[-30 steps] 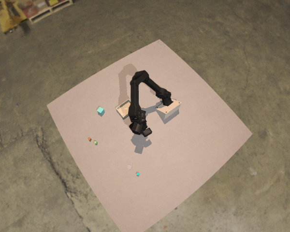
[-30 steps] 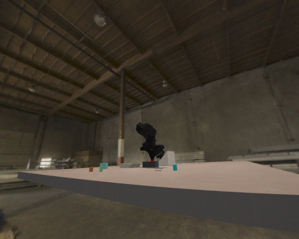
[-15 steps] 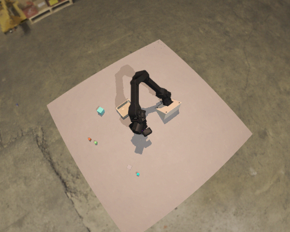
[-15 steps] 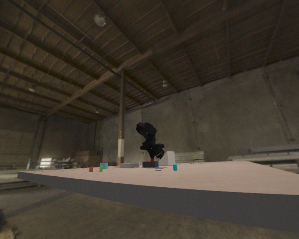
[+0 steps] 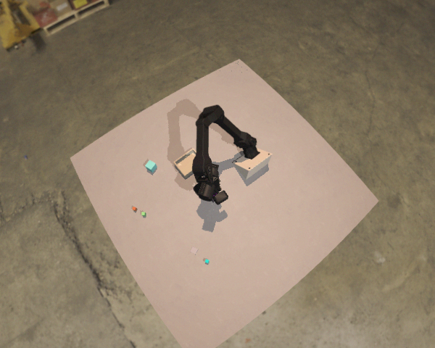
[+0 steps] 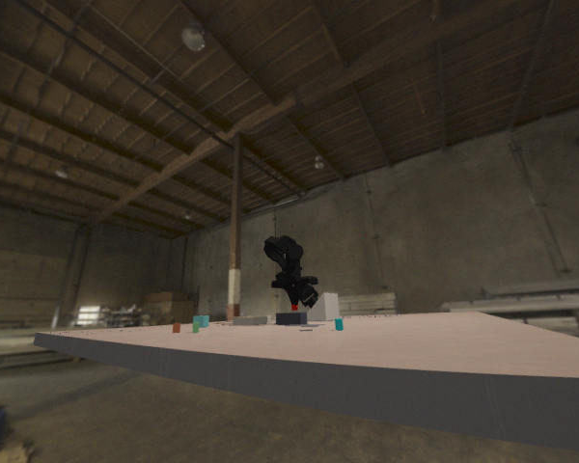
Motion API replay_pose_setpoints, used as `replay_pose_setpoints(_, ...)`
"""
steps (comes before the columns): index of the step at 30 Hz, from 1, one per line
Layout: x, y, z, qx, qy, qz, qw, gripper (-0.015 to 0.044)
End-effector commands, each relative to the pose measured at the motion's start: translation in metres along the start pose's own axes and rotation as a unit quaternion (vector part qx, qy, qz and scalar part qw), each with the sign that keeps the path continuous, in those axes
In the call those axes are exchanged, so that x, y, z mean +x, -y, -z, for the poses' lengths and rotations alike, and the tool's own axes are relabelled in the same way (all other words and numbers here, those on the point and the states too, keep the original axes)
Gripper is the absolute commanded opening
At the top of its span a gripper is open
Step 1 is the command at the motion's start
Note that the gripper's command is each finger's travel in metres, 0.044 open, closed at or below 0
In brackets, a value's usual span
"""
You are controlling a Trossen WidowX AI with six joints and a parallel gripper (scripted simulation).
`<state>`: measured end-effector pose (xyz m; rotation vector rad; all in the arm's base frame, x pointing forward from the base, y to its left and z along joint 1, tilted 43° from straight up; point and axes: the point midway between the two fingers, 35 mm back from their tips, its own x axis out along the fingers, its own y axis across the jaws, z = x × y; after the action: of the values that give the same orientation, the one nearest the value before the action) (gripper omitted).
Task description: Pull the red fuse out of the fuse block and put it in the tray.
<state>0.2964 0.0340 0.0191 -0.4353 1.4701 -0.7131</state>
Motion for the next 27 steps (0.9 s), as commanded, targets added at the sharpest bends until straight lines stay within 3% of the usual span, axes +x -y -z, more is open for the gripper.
replay_pose_setpoints(1, -0.002, 0.0, 0.001, 0.003, -0.002, -0.002, 1.0, 0.0)
replay_pose_setpoints(27, -0.029, 0.001, 0.0, 0.002, -0.002, -0.002, 1.0, 0.0)
